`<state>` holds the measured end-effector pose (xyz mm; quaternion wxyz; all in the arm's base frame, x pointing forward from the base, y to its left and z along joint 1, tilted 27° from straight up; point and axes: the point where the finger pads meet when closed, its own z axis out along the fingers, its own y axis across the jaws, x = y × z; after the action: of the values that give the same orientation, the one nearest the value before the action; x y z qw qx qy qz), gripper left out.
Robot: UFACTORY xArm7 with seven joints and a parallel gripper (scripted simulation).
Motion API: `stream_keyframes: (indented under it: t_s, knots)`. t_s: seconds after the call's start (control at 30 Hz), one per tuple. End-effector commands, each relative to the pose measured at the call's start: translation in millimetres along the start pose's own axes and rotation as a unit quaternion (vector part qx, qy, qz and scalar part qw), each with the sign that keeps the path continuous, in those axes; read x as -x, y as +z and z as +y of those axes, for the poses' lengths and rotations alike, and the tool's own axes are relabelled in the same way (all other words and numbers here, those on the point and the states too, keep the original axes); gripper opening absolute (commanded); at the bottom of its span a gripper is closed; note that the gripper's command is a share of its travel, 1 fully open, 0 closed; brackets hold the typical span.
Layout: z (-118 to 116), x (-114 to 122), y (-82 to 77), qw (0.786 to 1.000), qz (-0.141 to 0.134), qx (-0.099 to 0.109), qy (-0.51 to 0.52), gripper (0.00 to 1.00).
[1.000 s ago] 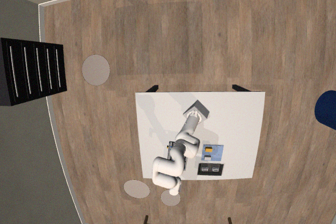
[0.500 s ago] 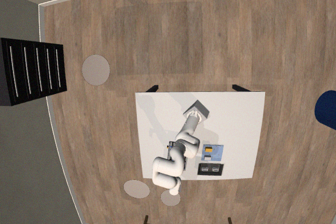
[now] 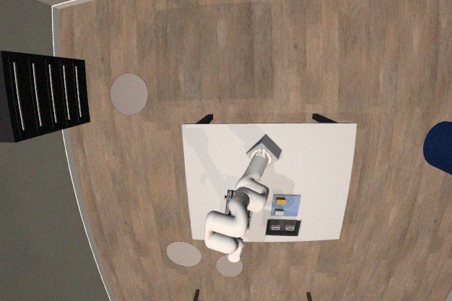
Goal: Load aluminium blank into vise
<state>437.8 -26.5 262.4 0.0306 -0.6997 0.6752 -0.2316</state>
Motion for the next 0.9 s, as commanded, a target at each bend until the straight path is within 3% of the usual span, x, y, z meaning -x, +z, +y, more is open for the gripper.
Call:
stream_keyframes:
  t_s: [0.0,0.87]
  knots:
    - [-1.5,0.0,-1.5,1.0,0.0,-0.002,0.0,0.0]
    - [-2.5,2.7,-1.5,1.0,0.0,-0.002,0.0,0.0]
